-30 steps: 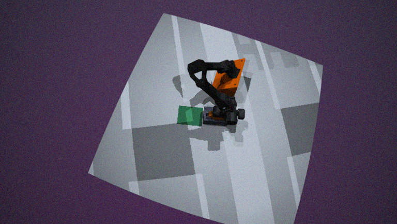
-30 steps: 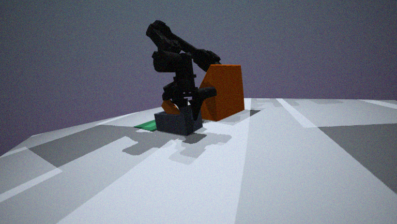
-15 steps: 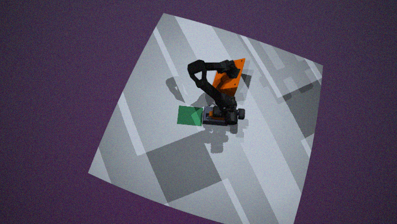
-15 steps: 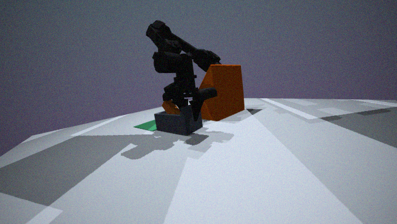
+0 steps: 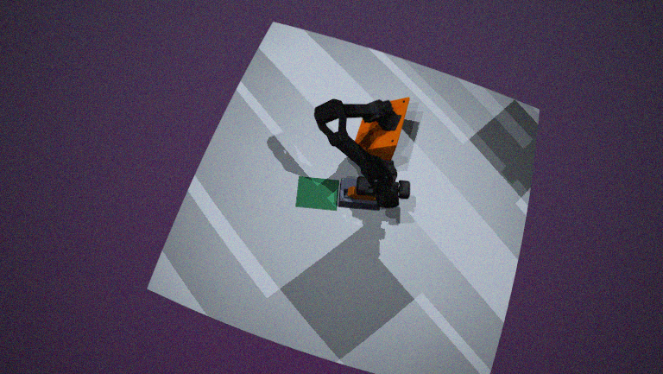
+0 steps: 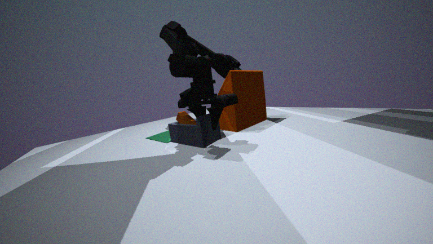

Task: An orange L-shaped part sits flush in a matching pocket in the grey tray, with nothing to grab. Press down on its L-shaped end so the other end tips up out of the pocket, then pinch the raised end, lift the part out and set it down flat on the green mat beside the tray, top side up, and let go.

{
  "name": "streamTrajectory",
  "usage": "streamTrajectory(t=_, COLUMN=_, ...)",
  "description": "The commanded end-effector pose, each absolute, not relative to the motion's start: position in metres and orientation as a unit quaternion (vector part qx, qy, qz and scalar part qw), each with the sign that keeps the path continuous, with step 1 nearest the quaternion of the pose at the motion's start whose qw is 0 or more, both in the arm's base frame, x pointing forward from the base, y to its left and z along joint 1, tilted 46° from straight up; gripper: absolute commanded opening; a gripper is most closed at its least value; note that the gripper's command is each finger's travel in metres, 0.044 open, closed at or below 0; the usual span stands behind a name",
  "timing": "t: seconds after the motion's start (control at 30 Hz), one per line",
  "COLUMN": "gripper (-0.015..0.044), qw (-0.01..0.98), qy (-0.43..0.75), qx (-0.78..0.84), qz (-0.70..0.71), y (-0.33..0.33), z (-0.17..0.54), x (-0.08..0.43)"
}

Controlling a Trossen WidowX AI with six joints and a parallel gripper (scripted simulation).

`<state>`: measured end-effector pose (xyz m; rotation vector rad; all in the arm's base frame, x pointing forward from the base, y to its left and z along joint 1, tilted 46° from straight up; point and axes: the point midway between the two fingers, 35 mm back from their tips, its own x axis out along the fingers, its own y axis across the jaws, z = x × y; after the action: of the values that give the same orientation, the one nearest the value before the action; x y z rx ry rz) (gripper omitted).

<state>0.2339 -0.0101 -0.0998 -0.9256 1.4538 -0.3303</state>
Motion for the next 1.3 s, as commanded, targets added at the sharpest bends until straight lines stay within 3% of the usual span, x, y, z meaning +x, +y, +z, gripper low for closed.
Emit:
streamTrajectory(t=0.0, gripper=0.0180, qw=0.638, qy=0.638, qx=-0.406, qz=-0.146, y=-0.002, z=-0.100, x=0.231)
streamTrajectory(t=0.2, gripper=0.0180, qw=0.638, qy=0.639, qx=-0.405, qz=-0.145, y=0.009, z=-0.091, x=0.231)
streamTrajectory(t=0.47, gripper=0.0180, qw=0.638, qy=0.639, qx=-0.405, qz=-0.145, y=0.061, z=-0.025, x=0.221)
streamTrajectory(t=1.27, gripper=0.0180, qw=0.634, qy=0.640, qx=-0.410, qz=-0.144, y=0.059, z=-0.028, x=0.221)
